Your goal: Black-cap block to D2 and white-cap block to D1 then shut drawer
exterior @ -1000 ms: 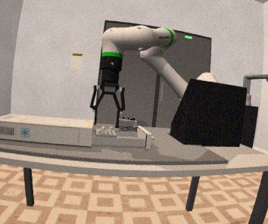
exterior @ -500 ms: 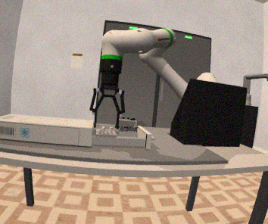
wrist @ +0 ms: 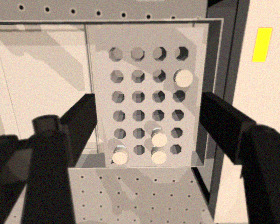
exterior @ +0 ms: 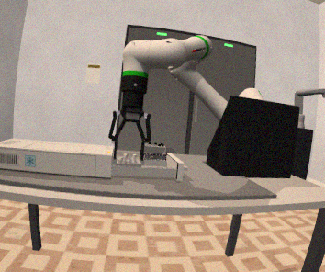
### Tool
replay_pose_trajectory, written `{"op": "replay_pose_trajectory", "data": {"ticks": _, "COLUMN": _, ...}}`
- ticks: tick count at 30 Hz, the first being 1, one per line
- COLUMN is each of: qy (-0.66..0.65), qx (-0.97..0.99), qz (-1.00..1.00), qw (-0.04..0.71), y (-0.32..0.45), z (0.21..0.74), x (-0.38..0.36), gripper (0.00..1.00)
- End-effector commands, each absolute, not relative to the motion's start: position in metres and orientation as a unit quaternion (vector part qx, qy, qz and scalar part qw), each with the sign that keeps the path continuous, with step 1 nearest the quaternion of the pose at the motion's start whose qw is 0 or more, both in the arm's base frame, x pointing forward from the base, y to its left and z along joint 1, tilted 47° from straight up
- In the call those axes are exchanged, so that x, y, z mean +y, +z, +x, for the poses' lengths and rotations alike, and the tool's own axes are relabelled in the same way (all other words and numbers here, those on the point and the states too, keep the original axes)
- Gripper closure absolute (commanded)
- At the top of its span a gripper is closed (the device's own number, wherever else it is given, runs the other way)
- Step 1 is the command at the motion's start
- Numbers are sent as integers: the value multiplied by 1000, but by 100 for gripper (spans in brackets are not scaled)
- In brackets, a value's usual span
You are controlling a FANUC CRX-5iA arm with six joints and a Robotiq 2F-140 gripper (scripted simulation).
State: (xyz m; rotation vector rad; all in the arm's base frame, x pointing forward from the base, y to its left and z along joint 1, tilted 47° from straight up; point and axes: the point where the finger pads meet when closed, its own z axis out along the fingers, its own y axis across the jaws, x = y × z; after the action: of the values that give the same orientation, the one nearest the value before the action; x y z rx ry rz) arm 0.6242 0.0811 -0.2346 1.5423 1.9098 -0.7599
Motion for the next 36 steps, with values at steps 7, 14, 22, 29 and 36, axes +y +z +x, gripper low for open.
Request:
{"op": "replay_pose_trajectory", "data": {"ticks": 7, "qy": -283, "qx": 713, "qz": 576, "qw": 283, "y": -241, "z": 626, "x": 75, "gripper": 34}}
{"op": "replay_pose_trajectory", "data": {"ticks": 14, "qy": -283, "qx": 713, "qz": 576, "qw": 283, "y": -244, "z": 626, "x": 71, "gripper": 34}}
{"op": "replay_pose_trajectory", "data": {"ticks": 22, "qy": -283, "qx": 713, "qz": 576, "qw": 283, "y": -244, "z": 626, "x": 71, "gripper": 37}}
{"op": "replay_pose_trajectory", "data": {"ticks": 29, "qy": -283, "qx": 713, "qz": 575, "qw": 283, "y": -244, "z": 626, "x": 71, "gripper": 45}}
{"op": "replay_pose_trajectory", "data": {"ticks": 36, "qy": -283, "qx": 713, "qz": 575, "qw": 283, "y": -244, "z": 626, "x": 71, "gripper": 55}}
